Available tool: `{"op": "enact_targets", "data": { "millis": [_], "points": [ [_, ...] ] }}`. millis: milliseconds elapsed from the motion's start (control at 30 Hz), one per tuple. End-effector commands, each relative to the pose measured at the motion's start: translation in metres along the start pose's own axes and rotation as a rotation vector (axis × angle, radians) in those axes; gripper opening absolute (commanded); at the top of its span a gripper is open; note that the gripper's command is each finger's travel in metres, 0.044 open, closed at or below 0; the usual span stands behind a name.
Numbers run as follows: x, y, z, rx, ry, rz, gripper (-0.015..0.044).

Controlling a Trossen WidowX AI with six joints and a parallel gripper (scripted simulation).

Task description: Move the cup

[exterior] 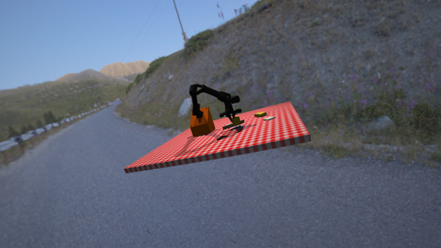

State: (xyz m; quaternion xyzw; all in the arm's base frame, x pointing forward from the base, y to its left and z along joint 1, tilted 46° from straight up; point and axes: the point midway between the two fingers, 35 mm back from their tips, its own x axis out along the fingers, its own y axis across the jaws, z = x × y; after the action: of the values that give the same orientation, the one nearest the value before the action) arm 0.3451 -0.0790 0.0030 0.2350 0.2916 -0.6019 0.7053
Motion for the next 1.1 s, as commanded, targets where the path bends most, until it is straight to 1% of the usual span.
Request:
{"op": "enact_targets", "data": {
  "millis": [0,233,900,1067],
  "points": [
    [-0.021,0.003,0.001,0.009,-0.004,0.015,0.0000],
    [-0.038,-0.001,-0.004,0.007,-0.006,0.014,0.0000],
    [-0.034,-0.003,-0.007,0.001,0.001,0.009,0.0000],
    [-0.034,-0.006,-0.014,0.003,0.000,0.010,0.0000]
  ]
}}
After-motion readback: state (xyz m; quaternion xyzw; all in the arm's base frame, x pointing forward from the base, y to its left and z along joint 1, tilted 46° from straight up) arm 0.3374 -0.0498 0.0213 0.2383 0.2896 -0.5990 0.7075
